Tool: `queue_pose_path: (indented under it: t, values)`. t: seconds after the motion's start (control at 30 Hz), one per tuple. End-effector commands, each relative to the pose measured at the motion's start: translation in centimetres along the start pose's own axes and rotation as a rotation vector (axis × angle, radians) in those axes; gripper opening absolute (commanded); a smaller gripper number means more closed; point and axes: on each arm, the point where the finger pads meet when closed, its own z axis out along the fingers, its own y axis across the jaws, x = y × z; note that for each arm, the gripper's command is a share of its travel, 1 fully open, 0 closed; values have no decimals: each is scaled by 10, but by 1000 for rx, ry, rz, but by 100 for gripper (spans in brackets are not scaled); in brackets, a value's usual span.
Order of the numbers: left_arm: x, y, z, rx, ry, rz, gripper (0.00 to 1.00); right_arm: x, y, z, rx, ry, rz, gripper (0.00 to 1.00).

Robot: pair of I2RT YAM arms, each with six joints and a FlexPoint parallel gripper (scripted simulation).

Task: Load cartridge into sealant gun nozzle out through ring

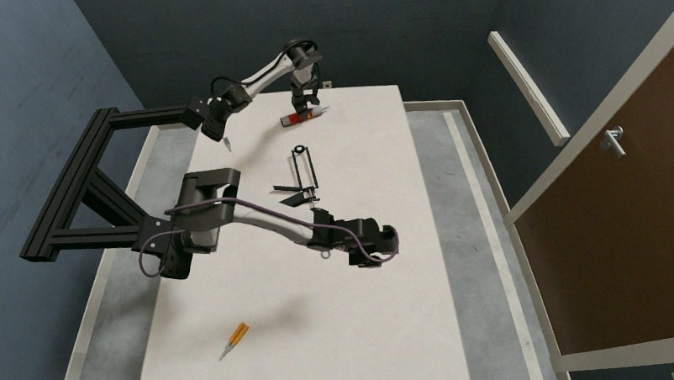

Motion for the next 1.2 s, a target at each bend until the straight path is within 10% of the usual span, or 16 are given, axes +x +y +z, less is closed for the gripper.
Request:
queue_pose_path:
  t: [0.0,1.17]
  values:
    - [-5,-3,-3,3,-7,17,0,-22,3,-11,-11,-57,3,52]
    - [-7,13,-74,-20,-15,-6,0,-22,3,-11,-11,-57,3,52]
